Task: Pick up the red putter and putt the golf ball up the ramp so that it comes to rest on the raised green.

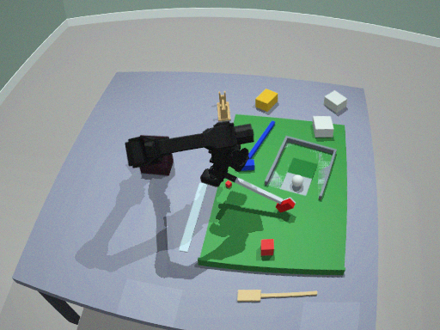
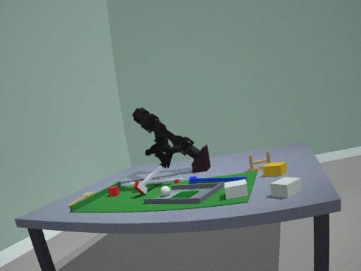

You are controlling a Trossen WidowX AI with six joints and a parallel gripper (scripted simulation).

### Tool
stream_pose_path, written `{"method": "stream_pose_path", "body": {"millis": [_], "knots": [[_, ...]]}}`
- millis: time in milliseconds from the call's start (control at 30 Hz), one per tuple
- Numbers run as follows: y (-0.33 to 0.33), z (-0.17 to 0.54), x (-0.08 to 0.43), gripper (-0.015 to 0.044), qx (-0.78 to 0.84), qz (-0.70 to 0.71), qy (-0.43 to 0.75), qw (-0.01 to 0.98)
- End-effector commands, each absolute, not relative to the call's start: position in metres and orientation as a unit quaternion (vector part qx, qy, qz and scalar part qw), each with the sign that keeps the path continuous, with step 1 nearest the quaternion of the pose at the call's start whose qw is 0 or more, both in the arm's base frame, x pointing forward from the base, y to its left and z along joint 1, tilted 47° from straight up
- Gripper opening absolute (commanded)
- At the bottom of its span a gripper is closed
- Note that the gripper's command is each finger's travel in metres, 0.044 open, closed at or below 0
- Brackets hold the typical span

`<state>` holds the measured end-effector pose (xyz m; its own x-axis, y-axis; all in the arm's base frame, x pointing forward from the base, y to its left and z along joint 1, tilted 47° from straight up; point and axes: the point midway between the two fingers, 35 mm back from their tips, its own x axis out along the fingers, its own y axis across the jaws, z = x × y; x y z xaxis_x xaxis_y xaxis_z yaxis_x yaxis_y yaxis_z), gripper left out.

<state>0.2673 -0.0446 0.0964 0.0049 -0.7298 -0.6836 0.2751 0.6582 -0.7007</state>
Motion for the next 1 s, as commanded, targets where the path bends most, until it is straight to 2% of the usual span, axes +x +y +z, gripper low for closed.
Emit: {"method": "stream_pose_path", "body": {"millis": [0, 267, 967], "knots": [[-0.031, 0.105, 0.27, 0.0, -0.187, -0.366, 0.599, 0.687], [-0.004, 0.131, 0.268, 0.0, -0.187, -0.367, 0.599, 0.686], [-0.008, 0.127, 0.269, 0.0, -0.189, -0.365, 0.599, 0.687]]}}
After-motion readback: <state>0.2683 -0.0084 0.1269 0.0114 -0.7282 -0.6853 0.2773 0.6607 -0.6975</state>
